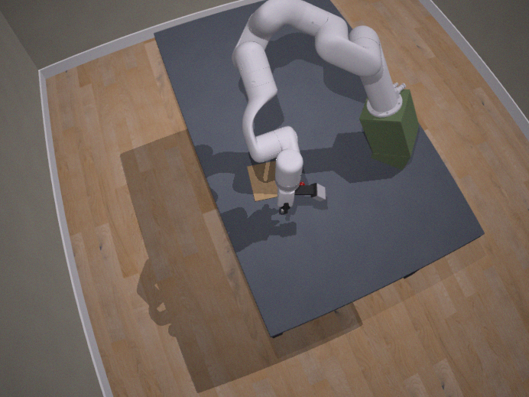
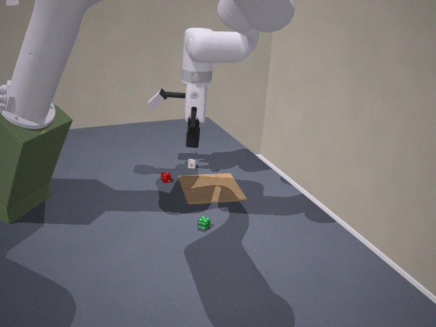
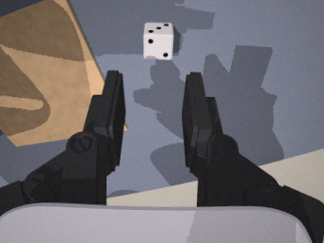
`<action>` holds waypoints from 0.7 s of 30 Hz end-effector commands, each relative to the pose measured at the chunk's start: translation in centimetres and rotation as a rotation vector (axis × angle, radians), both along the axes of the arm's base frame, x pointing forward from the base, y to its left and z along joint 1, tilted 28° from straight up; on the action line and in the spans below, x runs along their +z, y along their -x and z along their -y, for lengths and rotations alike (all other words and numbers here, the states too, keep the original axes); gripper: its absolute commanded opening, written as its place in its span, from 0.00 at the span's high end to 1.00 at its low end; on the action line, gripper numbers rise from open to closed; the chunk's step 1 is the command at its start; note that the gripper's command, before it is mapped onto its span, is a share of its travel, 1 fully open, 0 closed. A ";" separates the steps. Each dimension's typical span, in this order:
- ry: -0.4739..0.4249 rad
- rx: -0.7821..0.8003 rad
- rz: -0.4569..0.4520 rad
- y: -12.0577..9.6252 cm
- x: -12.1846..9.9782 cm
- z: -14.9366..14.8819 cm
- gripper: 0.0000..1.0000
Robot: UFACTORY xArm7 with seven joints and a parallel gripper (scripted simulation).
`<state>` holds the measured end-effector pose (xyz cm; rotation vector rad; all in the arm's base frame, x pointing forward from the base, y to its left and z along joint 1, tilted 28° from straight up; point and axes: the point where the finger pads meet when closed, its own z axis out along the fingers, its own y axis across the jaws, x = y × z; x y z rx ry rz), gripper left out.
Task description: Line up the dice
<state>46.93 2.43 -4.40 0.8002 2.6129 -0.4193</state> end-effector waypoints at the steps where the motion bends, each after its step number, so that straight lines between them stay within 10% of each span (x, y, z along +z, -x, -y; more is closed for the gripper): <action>1: -0.001 0.003 0.003 -0.2 -0.2 0.0 0.64; 21: -0.001 0.003 0.003 -1.0 -2.6 1.0 0.64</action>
